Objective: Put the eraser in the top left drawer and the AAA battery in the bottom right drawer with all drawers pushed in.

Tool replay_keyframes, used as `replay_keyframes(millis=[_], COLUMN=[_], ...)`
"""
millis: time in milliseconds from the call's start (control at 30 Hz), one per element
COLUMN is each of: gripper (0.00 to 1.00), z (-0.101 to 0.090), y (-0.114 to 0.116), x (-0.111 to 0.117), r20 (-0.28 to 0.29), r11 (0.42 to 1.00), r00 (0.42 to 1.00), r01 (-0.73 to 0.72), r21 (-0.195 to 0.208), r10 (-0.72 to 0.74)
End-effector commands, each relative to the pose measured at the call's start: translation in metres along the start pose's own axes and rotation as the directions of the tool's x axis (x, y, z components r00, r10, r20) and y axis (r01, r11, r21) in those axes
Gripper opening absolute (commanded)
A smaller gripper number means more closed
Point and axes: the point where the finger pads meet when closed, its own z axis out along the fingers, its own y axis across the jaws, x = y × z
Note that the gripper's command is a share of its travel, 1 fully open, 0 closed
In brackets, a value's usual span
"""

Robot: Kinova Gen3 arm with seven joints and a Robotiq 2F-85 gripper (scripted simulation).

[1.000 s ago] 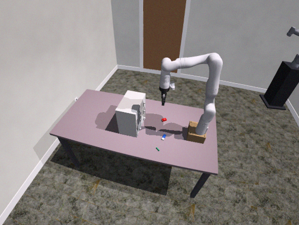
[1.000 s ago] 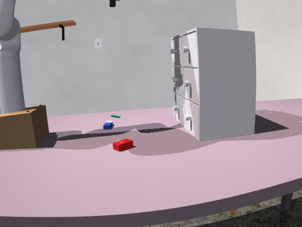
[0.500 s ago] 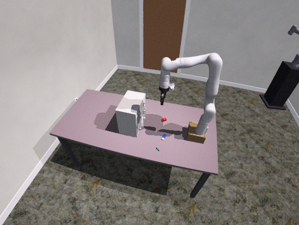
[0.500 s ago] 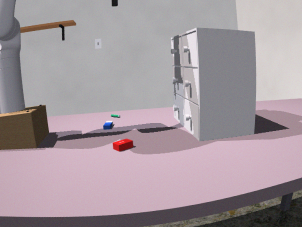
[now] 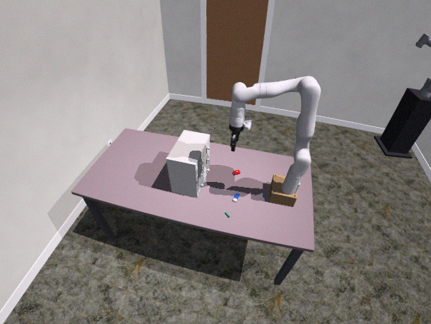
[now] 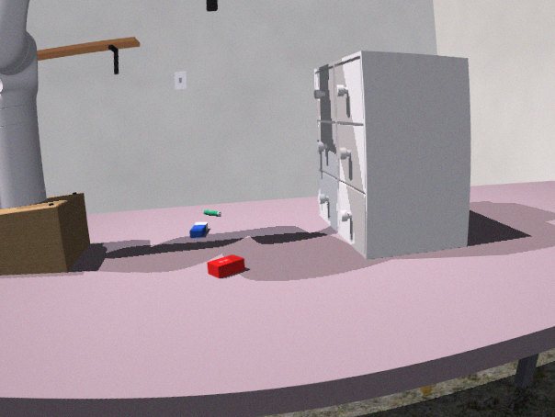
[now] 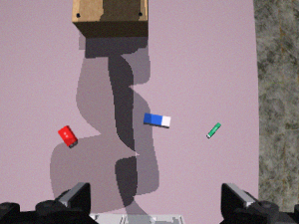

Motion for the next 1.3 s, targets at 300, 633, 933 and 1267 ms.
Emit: replay_keyframes(millis=[300, 633, 933, 1267], gripper=[1.00, 1.00, 1.00, 1.00], z=[-0.0006, -0.0004, 0.0000, 0.0013], y=[0.0001, 0.0001, 0.0001, 0.0001], x=[-0.0002, -0.0004, -0.0007, -0.0017], r20=[0.002, 0.003, 0.007, 0.018], r11=[1.000, 1.000, 1.000, 1.000], r00=[1.000, 1.000, 1.000, 1.000], r01=[-0.001, -0.001, -0.001, -0.001], r21=[0.000, 0.000, 0.000, 0.000], r10=[0.001, 0.001, 0.001, 0.001])
